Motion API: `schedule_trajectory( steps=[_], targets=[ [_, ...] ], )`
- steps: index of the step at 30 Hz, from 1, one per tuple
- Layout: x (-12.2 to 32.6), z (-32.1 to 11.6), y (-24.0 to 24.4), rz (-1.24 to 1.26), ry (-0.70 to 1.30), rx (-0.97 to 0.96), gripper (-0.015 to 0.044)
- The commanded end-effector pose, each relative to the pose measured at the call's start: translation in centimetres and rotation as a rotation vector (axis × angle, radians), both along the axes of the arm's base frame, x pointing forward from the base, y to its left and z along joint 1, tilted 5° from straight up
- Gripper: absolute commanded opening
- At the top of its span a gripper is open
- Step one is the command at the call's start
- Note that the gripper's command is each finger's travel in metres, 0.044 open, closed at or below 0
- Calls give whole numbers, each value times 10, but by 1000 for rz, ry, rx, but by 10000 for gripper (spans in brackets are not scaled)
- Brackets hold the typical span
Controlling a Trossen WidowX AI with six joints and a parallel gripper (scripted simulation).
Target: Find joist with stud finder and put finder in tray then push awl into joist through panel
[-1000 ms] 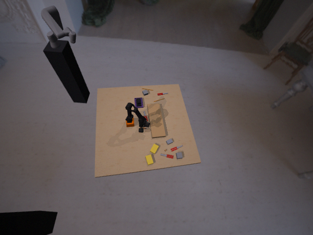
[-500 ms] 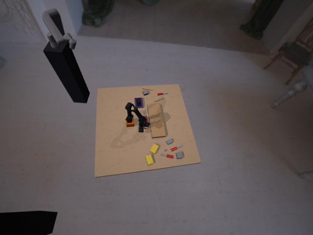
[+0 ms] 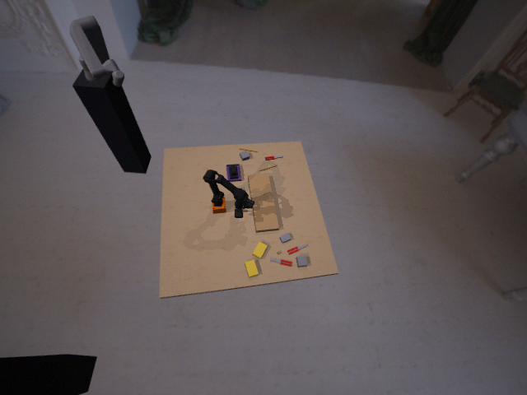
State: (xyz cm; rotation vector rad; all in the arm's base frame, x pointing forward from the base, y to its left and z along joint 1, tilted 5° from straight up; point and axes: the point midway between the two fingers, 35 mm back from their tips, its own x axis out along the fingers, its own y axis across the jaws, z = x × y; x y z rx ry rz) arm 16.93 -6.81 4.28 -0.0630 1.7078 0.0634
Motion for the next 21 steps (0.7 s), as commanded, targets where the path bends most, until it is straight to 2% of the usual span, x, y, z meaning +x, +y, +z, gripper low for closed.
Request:
schedule_trajectory(
  steps=[1, 8, 21],
  targets=[
    [-4, 27, 2, -5, -1, -3, 0],
    [-2, 33, 7, -83, -3, 42, 0],
    [23, 48, 37, -708, 67, 396, 0]
  ],
)
